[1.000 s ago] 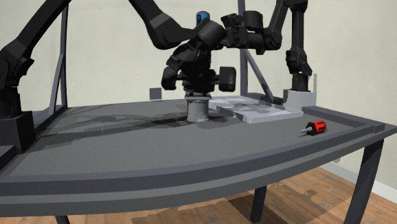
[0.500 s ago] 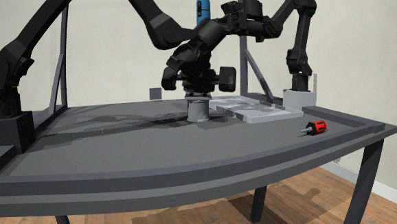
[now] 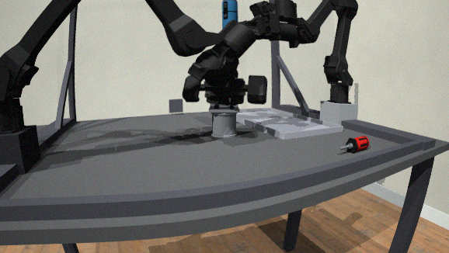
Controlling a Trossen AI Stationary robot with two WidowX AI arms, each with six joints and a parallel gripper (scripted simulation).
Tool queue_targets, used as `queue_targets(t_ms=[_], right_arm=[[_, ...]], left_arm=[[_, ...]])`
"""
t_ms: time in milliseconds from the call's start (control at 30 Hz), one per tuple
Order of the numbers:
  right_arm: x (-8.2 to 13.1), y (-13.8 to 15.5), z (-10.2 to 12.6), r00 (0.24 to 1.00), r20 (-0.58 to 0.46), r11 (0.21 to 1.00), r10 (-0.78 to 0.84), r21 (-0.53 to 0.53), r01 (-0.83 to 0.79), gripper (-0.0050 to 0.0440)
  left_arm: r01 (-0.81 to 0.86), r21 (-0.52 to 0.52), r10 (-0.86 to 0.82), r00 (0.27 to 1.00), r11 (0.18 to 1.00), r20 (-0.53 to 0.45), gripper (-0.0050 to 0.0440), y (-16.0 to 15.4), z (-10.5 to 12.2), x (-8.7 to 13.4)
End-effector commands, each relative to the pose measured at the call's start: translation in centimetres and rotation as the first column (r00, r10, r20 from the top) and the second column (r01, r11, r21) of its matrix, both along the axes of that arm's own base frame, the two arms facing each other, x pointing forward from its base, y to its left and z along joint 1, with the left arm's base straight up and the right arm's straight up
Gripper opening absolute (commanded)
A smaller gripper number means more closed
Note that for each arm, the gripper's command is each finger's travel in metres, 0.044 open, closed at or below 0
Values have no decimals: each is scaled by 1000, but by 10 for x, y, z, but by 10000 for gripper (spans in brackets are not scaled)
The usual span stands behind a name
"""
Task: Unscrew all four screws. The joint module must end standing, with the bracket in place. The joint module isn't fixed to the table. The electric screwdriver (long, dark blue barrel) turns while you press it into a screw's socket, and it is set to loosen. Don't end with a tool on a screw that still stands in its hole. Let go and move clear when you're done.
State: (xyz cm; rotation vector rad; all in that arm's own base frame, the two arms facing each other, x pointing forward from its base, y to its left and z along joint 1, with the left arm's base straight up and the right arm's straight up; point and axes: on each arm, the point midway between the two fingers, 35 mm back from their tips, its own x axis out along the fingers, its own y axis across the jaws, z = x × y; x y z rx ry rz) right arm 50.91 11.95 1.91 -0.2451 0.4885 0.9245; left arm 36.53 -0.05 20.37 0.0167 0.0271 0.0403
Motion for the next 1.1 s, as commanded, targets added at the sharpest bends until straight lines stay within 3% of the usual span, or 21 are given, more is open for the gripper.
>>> queue_targets(t_ms=[0,367,667,900,1000,1067], right_arm=[[4,0,24,999,48,1000,1,1,-1,123],[-7,-13,31,999,45,1000,3,1,-3,129],[-28,-41,49,999,44,1000,3,0,-3,129],[-27,-70,44,993,95,997,-76,-4,77,297],[-33,-78,21,991,78,994,-109,29,107,369],[-37,-81,16,988,81,991,-129,51,125,385]], left_arm=[[-4,-2,4,998,1000,63,161,1,22,2],[-4,-2,4,998,1000,63,161,1,22,2],[-4,-2,4,998,1000,63,161,1,22,2],[-4,-2,4,998,1000,63,161,1,22,2],[-4,-2,4,998,1000,63,161,1,22,2],[-4,-2,4,998,1000,63,161,1,22,2]])
